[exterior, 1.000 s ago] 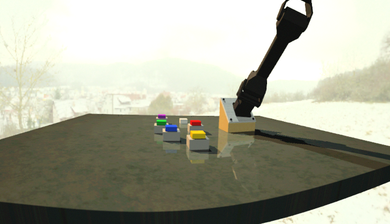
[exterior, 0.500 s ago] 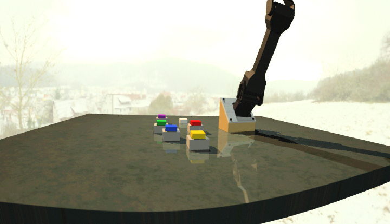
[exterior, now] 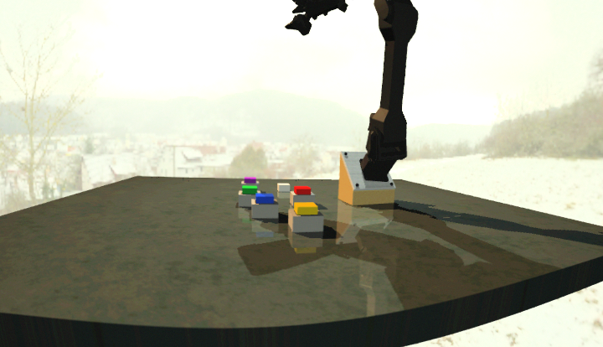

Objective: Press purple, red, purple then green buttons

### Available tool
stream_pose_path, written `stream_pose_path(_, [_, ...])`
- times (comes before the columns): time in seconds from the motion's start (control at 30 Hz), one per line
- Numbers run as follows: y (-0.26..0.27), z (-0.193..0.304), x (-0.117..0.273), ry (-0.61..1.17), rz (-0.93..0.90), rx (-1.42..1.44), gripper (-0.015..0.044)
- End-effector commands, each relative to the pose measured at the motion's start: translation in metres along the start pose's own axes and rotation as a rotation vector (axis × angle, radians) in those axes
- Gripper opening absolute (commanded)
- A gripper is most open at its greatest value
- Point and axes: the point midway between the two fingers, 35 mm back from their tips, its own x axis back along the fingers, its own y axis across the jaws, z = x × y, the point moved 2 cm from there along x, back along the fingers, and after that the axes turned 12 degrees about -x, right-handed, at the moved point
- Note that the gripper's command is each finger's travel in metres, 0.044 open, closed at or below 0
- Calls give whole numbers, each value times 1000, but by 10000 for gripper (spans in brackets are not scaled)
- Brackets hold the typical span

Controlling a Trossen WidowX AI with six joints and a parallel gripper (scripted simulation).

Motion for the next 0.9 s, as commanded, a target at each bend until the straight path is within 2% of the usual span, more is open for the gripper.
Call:
stream_pose_path(0.0, [58, 14, -41, 99, -189, -54, 400])
stream_pose_path(0.17, [143, 34, -80, 267, -436, -107, 400])
stream_pose_path(0.3, [215, 55, -95, 435, -628, -137, 400])
stream_pose_path(0.43, [288, 79, -96, 643, -813, -157, 400])
stream_pose_path(0.6, [374, 112, -76, 966, -1015, -163, 400])
stream_pose_path(0.67, [388, 118, -70, 1033, -1046, -161, 400])
stream_pose_path(0.83, [389, 119, -70, 1037, -1048, -161, 400])
stream_pose_path(0.87, [391, 120, -70, 1037, -1047, -161, 374])
